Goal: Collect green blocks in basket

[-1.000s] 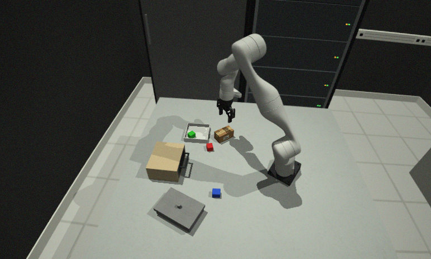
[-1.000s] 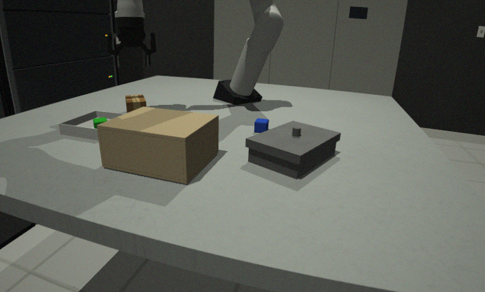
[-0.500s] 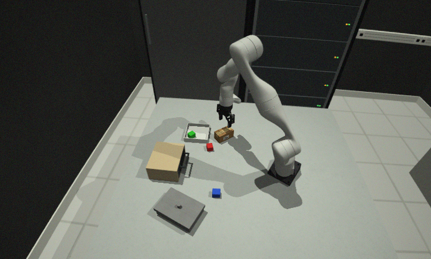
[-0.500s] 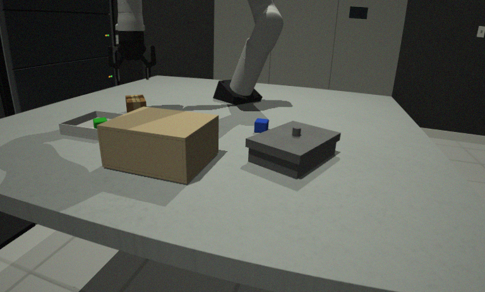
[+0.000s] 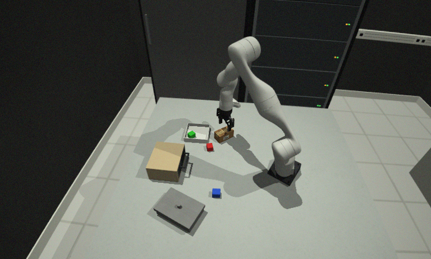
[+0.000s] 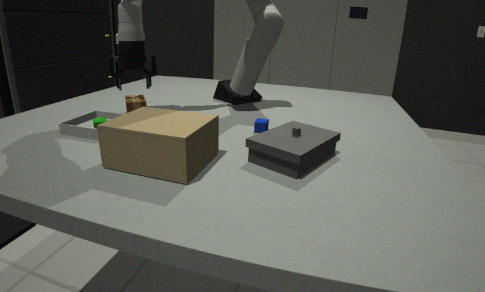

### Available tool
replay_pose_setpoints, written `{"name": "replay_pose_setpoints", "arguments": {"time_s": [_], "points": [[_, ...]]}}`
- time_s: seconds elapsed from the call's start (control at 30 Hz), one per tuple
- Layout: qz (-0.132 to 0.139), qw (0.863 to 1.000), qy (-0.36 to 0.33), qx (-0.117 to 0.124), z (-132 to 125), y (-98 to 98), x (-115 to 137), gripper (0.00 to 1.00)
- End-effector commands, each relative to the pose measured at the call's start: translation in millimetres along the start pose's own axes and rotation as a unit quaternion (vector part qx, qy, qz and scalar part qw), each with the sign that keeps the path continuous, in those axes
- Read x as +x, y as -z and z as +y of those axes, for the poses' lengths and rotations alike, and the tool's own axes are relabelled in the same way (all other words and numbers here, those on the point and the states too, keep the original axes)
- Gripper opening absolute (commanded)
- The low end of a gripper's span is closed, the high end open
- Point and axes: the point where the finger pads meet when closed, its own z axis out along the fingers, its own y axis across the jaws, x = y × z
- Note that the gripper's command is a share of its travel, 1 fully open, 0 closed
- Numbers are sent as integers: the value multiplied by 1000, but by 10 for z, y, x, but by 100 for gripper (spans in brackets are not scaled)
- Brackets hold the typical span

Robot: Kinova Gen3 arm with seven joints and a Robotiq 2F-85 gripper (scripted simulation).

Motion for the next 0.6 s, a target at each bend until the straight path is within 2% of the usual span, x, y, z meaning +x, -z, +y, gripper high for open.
{"name": "replay_pose_setpoints", "arguments": {"time_s": [0.0,0.57], "points": [[-2,1000,-1,-2,12,-61,-18,93],[-3,1000,0,-1,3,-58,-28,93]]}}
